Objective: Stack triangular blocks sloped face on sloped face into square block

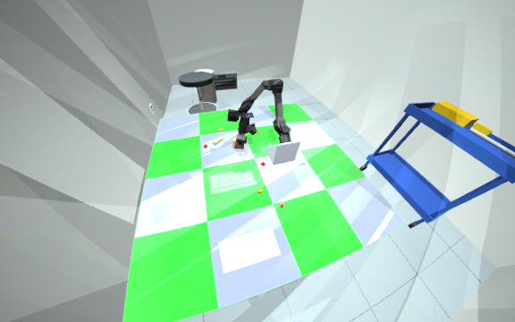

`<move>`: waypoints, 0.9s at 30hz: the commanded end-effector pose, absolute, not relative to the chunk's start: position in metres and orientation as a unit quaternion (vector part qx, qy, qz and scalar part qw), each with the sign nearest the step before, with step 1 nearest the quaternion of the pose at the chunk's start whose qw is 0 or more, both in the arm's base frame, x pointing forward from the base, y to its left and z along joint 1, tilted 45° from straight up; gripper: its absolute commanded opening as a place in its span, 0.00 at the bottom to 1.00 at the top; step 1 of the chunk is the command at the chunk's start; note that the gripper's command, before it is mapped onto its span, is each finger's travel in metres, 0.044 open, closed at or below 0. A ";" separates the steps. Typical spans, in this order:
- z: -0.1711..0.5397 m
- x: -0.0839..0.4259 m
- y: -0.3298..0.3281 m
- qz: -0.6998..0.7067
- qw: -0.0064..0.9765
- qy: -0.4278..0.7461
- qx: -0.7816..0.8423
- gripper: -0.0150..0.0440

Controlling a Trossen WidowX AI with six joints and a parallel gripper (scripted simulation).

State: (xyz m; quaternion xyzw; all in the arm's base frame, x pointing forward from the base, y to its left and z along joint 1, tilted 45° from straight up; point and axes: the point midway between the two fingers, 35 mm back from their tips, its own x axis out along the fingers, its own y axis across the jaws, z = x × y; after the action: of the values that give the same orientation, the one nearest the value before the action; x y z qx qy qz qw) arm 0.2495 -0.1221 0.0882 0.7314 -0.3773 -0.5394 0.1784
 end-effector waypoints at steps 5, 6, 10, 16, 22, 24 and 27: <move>0.087 0.250 -0.121 -0.541 0.178 -0.374 0.732 0.25; 0.087 0.250 -0.121 -0.541 0.178 -0.374 0.732 0.25; 0.087 0.250 -0.122 -0.541 0.178 -0.374 0.732 0.25; 0.087 0.250 -0.122 -0.541 0.178 -0.374 0.732 0.25; 0.088 0.250 -0.123 -0.539 0.177 -0.377 0.732 0.25; 0.088 0.250 -0.123 -0.539 0.177 -0.377 0.732 0.25; 0.087 0.250 -0.123 -0.540 0.177 -0.375 0.732 0.25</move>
State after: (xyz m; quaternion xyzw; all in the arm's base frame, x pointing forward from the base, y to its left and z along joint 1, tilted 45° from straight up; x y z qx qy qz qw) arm 0.2499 -0.1230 0.0875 0.7322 -0.3764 -0.5393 0.1772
